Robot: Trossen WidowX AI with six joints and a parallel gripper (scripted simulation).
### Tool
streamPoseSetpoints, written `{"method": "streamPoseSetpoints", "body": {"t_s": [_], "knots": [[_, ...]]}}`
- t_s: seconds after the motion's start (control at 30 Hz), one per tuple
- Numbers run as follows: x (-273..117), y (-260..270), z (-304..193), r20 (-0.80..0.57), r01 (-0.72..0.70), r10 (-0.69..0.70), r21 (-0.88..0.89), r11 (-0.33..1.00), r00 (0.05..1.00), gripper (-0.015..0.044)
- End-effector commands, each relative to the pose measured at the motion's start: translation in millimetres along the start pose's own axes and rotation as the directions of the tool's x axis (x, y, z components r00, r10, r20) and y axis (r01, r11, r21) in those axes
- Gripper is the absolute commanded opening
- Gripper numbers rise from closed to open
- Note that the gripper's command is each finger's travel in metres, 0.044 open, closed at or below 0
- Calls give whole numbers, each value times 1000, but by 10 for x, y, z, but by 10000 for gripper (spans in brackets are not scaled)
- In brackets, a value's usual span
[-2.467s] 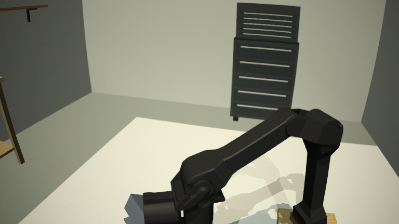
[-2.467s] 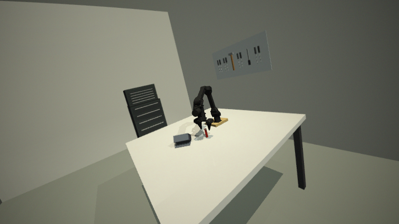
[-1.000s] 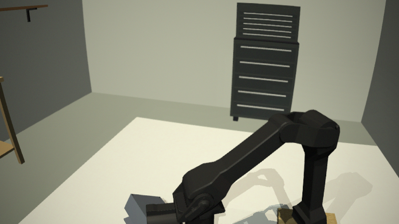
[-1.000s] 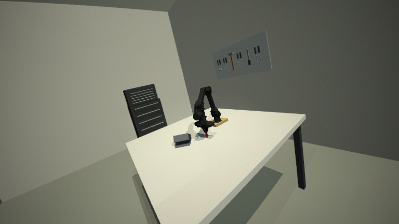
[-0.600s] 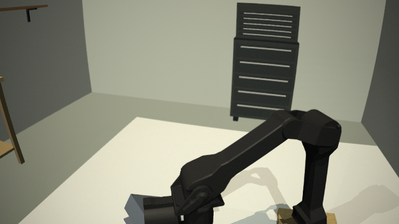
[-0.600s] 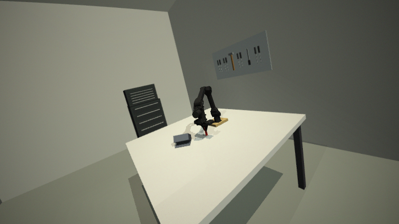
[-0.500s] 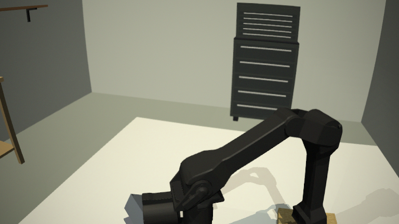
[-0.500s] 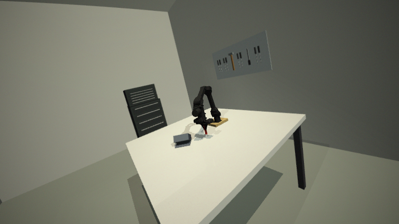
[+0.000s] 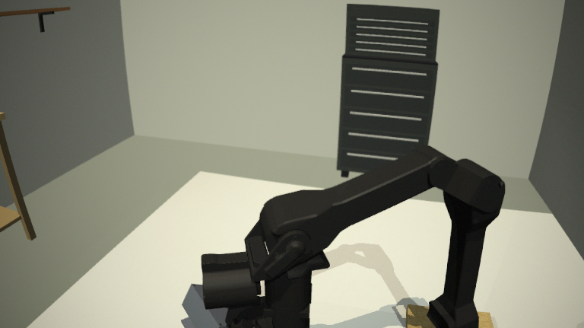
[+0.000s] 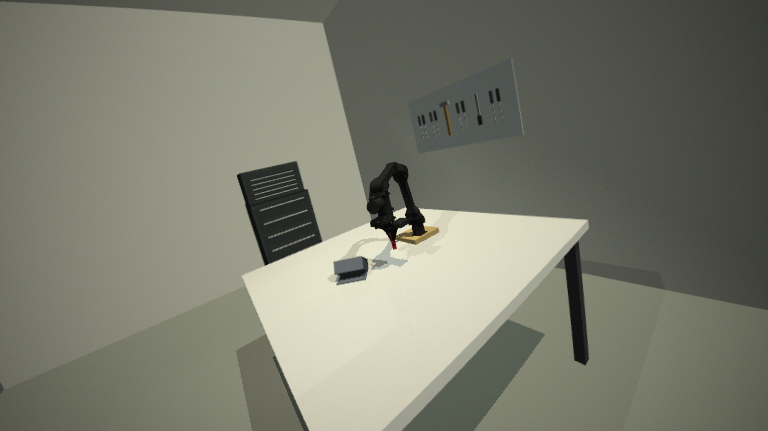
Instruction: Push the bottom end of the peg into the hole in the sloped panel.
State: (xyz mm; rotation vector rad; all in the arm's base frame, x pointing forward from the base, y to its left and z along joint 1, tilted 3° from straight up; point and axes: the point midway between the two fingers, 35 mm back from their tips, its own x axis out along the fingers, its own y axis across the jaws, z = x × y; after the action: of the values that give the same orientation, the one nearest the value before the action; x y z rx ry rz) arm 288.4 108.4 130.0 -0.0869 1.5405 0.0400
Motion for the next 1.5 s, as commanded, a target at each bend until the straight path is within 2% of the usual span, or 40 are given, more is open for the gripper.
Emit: {"method": "streamPoseSetpoints", "body": {"t_s": [0.0,0.7,1.47], "knots": [[-33,-18,3,-2,0,0,25,1000,1000,0],[-70,-214,149,12,-67,67,328,942,998,0],[-119,-458,297,44,-134,136,622,771,990,0]]}}
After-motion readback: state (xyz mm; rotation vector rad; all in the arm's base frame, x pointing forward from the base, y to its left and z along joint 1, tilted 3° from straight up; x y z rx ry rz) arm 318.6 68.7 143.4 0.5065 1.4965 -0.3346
